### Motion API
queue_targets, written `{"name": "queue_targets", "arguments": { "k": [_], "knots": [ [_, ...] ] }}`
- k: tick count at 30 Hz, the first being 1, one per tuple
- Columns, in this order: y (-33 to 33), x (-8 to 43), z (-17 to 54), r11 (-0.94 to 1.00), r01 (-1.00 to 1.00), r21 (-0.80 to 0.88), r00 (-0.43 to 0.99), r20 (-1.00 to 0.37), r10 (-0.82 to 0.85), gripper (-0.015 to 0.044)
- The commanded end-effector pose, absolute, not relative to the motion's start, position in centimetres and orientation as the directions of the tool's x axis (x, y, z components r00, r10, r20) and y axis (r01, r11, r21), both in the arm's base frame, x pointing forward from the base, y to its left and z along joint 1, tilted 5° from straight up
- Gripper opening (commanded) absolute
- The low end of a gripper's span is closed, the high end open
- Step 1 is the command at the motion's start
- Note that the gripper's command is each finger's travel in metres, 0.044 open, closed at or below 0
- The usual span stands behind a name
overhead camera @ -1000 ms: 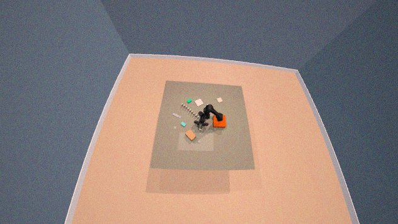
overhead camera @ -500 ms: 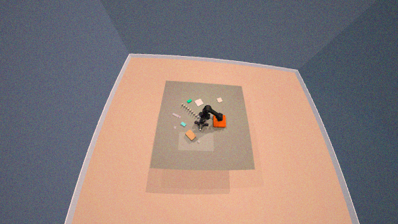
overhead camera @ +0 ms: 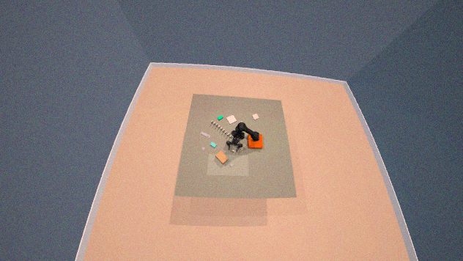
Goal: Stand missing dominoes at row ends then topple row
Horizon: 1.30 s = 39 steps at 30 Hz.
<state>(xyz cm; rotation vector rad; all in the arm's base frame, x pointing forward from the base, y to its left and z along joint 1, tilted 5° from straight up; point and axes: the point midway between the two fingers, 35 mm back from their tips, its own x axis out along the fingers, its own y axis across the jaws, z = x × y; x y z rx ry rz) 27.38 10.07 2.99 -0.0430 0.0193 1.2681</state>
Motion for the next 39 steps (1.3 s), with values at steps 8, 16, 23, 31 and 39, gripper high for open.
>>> {"name": "queue_targets", "arguments": {
  "k": [8, 16, 23, 31, 39],
  "knots": [
    [9.9, 27.2, 7.1, 0.298, -0.954, -0.022, 0.299, -0.039, 0.953, 0.0440],
    [10.0, 29.3, 7.7, 0.358, -0.934, 0.012, 0.356, -0.086, 0.931, 0.0440],
    [9.4, 35.3, 7.3, 0.555, -0.830, 0.052, 0.504, -0.356, 0.787, 0.0440],
    [10.9, 36.7, 6.8, 0.647, -0.762, 0.017, 0.440, -0.719, 0.538, 0.0440],
    [12.0, 33.8, 8.6, 0.561, -0.826, -0.050, 0.326, -0.855, 0.403, 0.0440]
  ]
}}
